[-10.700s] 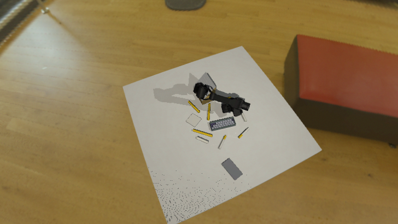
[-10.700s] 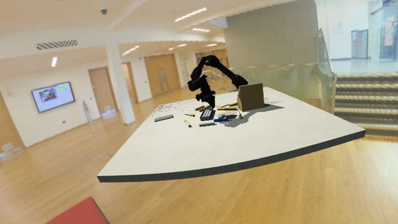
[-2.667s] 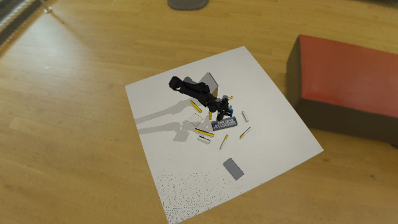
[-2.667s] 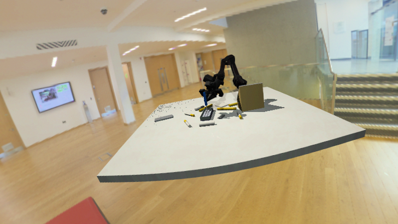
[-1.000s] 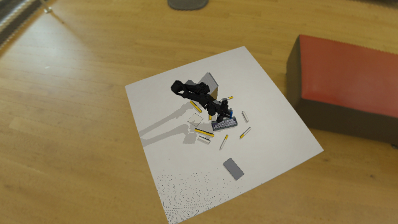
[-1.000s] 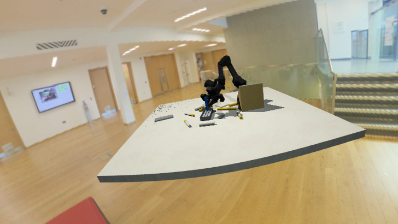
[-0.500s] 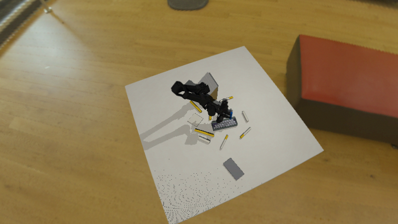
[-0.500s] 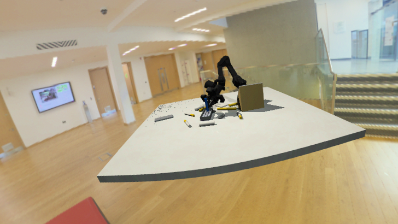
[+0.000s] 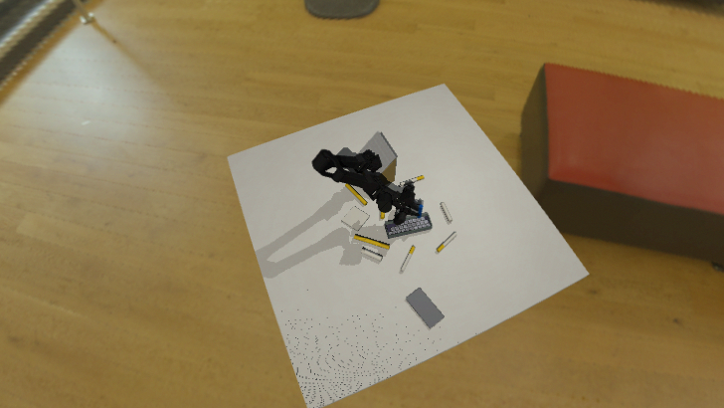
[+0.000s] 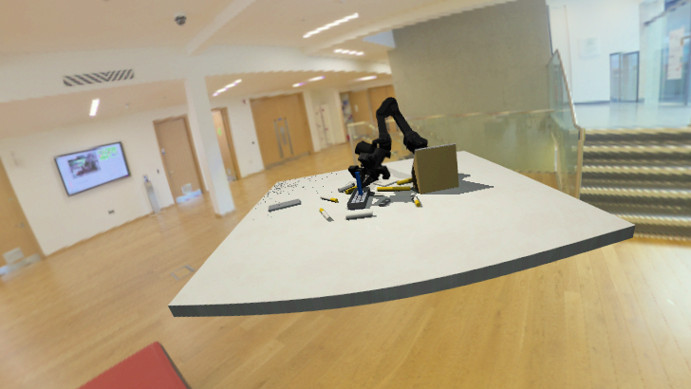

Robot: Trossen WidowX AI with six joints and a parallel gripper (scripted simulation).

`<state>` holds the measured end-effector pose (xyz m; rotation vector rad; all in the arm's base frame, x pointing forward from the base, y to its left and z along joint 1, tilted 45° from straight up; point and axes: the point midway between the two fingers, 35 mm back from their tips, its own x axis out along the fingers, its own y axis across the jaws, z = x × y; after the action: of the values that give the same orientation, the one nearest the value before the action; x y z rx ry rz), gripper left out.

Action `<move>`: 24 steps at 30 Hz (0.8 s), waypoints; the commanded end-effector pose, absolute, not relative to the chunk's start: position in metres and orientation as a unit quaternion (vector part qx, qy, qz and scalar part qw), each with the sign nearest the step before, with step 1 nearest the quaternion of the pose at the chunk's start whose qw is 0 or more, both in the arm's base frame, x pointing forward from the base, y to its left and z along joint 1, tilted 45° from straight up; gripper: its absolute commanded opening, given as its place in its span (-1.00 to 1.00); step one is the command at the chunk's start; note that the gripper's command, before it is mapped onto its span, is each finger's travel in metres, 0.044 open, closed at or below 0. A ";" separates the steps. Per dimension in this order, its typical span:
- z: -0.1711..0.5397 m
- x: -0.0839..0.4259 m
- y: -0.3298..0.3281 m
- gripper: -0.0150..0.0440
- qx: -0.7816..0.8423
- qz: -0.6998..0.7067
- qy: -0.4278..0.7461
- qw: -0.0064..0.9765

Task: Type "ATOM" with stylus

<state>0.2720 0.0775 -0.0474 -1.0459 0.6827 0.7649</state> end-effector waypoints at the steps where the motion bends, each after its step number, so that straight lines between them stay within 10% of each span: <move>1: -0.051 0.271 0.076 -0.22 -0.477 0.353 0.313 0.741; 24: -0.024 0.265 0.104 -0.22 -0.477 0.353 0.313 0.742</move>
<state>0.2647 0.0938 -0.0363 -1.0450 0.7007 0.7805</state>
